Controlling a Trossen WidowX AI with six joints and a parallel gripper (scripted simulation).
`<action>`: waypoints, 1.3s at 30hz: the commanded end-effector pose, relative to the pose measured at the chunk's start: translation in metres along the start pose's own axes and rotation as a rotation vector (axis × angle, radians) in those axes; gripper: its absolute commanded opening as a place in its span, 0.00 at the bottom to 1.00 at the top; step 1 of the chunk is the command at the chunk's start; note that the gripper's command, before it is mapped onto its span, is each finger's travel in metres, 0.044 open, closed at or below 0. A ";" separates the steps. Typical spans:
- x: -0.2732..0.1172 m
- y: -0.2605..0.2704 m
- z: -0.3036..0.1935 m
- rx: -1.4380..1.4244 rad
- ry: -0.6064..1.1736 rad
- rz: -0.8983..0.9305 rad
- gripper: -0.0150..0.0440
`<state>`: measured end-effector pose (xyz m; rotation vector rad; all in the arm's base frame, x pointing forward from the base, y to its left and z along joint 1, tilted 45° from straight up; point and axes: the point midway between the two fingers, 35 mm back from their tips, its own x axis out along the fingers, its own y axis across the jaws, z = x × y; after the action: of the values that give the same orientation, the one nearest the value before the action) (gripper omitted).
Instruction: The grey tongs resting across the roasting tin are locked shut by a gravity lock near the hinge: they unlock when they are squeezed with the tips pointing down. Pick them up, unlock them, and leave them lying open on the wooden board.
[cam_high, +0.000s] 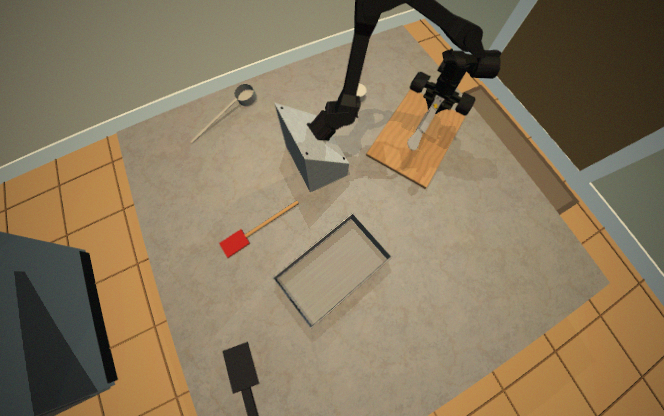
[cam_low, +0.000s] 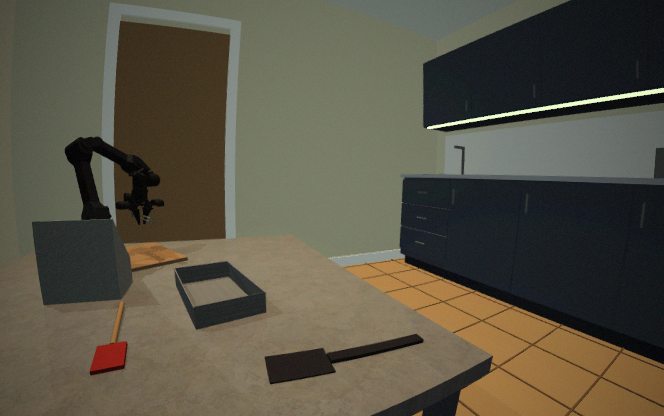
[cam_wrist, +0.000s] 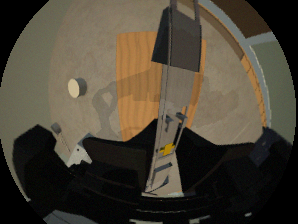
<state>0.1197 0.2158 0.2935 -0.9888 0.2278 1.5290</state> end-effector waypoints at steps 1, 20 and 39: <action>0.009 -0.001 -0.002 0.010 0.008 0.006 0.00; 0.039 -0.003 -0.003 0.012 0.007 0.007 0.00; 0.070 0.000 -0.002 0.014 0.004 0.008 0.00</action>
<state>0.1274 0.2615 0.2510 -0.9818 0.2283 1.5320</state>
